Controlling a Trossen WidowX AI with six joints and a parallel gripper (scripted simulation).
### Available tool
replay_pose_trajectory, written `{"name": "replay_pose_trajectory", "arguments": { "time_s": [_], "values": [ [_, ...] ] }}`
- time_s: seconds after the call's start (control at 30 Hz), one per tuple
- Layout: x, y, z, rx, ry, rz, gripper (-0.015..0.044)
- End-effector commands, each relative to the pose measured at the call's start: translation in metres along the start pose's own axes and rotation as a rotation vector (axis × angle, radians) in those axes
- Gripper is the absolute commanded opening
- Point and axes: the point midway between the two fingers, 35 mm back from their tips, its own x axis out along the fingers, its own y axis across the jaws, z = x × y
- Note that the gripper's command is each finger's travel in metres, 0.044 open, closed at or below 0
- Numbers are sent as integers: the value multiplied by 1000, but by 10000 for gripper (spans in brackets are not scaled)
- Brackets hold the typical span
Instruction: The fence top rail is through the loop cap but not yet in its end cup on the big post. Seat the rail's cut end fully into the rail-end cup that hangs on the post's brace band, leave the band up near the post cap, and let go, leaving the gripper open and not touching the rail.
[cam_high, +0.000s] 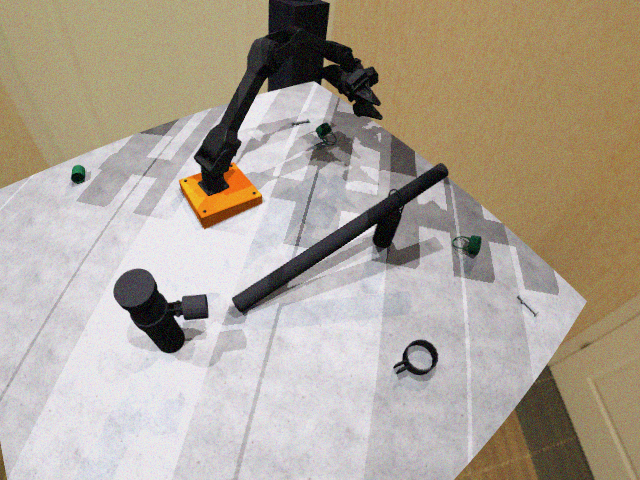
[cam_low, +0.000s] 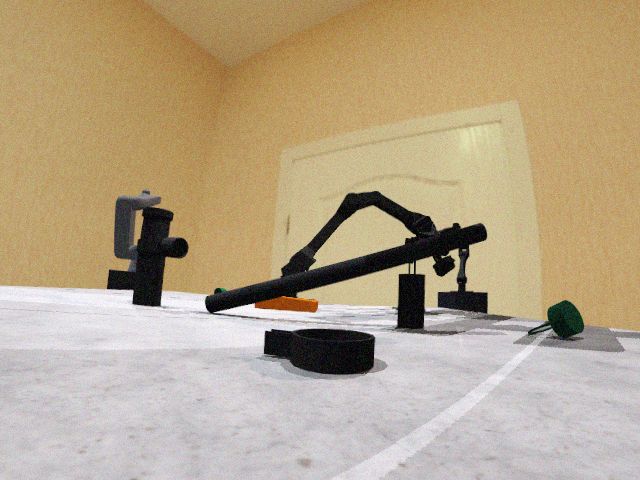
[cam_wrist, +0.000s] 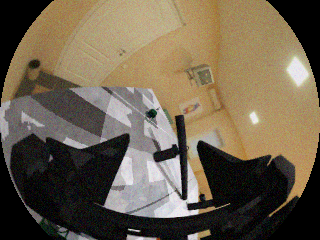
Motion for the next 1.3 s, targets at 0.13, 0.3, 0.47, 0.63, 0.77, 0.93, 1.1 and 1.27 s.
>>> {"name": "replay_pose_trajectory", "arguments": {
  "time_s": [0.13, 0.3, 0.47, 0.63, 0.77, 0.93, 1.1, 1.27],
  "values": [
    [54, -33, -17, 22, 170, 7, 440],
    [116, -84, -51, 79, 391, 34, 440],
    [162, -141, -96, 190, 587, 80, 440],
    [189, -196, -144, 332, 733, 132, 440],
    [199, -237, -184, 443, 822, 173, 440],
    [199, -285, -232, 597, 884, 218, 440],
    [186, -328, -273, 757, 891, 246, 440],
    [163, -367, -307, 908, 846, 249, 440]
  ]
}}
